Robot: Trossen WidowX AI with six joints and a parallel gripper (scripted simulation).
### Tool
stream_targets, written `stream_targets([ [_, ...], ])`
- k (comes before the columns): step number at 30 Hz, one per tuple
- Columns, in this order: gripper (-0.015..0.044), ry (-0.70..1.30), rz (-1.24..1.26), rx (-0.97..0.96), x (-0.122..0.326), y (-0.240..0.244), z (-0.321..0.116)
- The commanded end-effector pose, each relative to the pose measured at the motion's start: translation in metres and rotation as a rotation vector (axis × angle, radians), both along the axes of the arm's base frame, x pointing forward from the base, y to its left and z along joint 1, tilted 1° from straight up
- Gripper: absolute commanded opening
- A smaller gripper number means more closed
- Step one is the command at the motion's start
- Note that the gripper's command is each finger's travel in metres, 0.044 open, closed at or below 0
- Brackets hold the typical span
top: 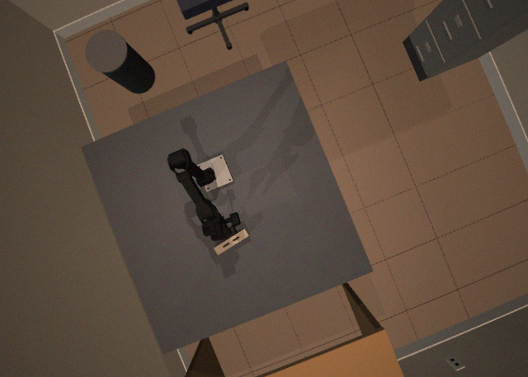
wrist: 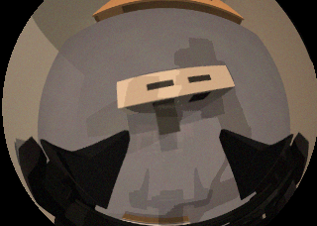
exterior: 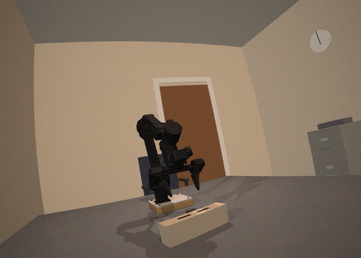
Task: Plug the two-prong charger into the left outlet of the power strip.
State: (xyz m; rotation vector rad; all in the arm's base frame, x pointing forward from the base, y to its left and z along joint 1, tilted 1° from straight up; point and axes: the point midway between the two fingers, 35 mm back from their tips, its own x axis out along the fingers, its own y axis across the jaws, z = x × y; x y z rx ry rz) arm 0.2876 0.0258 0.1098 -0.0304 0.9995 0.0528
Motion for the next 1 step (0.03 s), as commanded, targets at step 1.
stream_targets([
  [1, 0.044, -0.002, -0.008, -0.002, 0.0002, -0.0008, 0.0001],
])
